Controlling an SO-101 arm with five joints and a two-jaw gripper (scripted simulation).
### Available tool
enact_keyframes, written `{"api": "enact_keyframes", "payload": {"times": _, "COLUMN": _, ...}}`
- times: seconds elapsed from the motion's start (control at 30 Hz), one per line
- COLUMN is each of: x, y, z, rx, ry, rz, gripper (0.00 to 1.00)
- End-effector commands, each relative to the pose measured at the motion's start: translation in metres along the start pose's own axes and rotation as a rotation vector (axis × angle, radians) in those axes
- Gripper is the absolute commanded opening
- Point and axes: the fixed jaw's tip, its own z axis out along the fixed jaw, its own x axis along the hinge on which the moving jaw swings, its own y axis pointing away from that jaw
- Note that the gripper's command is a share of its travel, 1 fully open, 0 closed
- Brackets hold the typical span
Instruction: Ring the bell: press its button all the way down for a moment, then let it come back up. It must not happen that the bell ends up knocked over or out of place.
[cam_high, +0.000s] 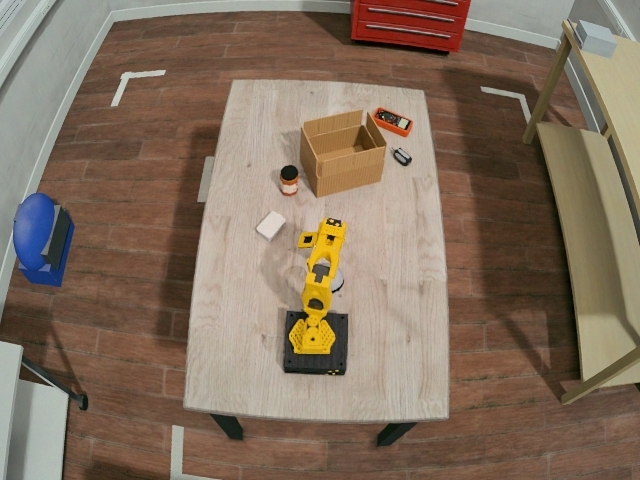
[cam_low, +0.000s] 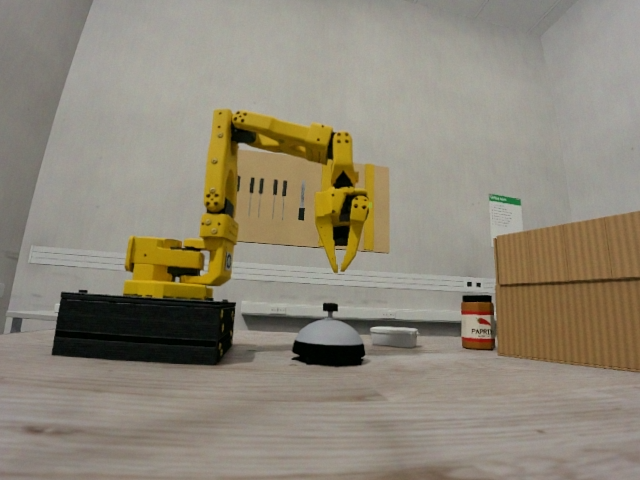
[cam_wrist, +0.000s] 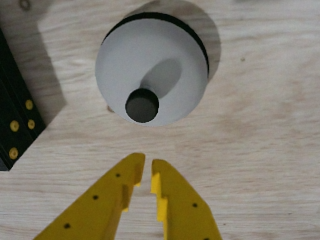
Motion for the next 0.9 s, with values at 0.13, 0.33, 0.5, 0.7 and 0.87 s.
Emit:
{"api": "enact_keyframes", "payload": {"times": 0.13, "x": 0.0019, "y": 0.0073, "z": 0.0051, "rx": -0.049, "ry": -0.001, "rz": -0.01, "gripper": 0.0}}
{"api": "enact_keyframes", "payload": {"times": 0.33, "x": 0.0019, "y": 0.0074, "z": 0.0051, "rx": -0.05, "ry": -0.001, "rz": -0.01, "gripper": 0.0}}
{"api": "enact_keyframes", "payload": {"times": 0.5, "x": 0.0019, "y": 0.0074, "z": 0.0051, "rx": -0.05, "ry": -0.001, "rz": -0.01, "gripper": 0.0}}
{"api": "enact_keyframes", "payload": {"times": 0.7, "x": 0.0021, "y": 0.0081, "z": 0.0057, "rx": -0.055, "ry": -0.001, "rz": -0.011, "gripper": 0.0}}
{"api": "enact_keyframes", "payload": {"times": 0.87, "x": 0.0028, "y": 0.011, "z": 0.0077, "rx": -0.075, "ry": -0.001, "rz": -0.012, "gripper": 0.0}}
